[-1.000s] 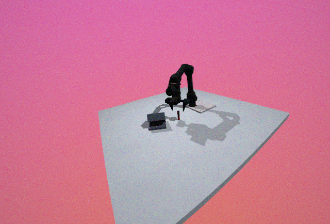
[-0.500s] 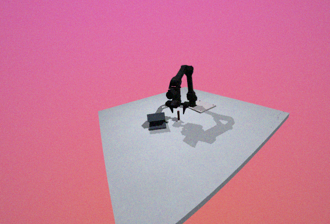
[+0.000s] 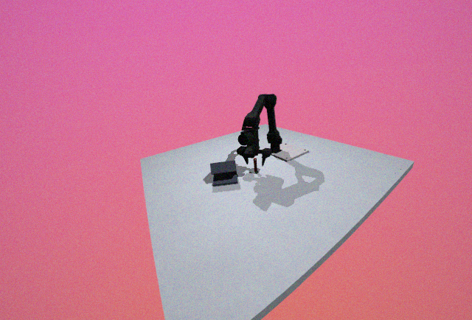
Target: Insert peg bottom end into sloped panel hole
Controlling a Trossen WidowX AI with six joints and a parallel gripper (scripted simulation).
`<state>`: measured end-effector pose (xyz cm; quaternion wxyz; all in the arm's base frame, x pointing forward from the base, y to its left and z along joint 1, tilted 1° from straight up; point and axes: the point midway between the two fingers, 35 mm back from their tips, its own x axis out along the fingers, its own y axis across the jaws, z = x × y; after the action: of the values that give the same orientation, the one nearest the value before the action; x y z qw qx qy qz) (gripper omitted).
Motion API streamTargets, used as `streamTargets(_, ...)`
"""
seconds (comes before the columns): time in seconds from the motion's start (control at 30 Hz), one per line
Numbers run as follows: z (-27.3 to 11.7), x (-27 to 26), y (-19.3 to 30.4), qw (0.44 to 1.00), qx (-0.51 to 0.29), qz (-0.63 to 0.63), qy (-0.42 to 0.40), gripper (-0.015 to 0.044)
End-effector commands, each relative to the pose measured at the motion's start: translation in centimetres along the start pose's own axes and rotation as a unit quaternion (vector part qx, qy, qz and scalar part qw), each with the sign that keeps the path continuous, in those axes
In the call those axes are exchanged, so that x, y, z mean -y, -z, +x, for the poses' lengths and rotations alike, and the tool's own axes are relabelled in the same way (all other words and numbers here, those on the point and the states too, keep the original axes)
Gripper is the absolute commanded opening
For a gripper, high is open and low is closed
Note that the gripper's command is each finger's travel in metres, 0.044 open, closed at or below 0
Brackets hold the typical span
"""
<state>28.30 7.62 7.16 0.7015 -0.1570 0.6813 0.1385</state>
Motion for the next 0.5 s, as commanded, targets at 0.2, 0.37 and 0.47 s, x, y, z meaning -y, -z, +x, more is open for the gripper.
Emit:
streamTargets(0.2, -0.02, 0.0, -0.01, 1.0, 0.0, 0.0, 0.0, 0.023)
streamTargets(0.37, -0.02, 0.0, -0.01, 1.0, 0.0, 0.0, 0.0, 0.0099)
streamTargets(0.47, -0.02, 0.0, -0.01, 1.0, 0.0, 0.0, 0.0, 0.004)
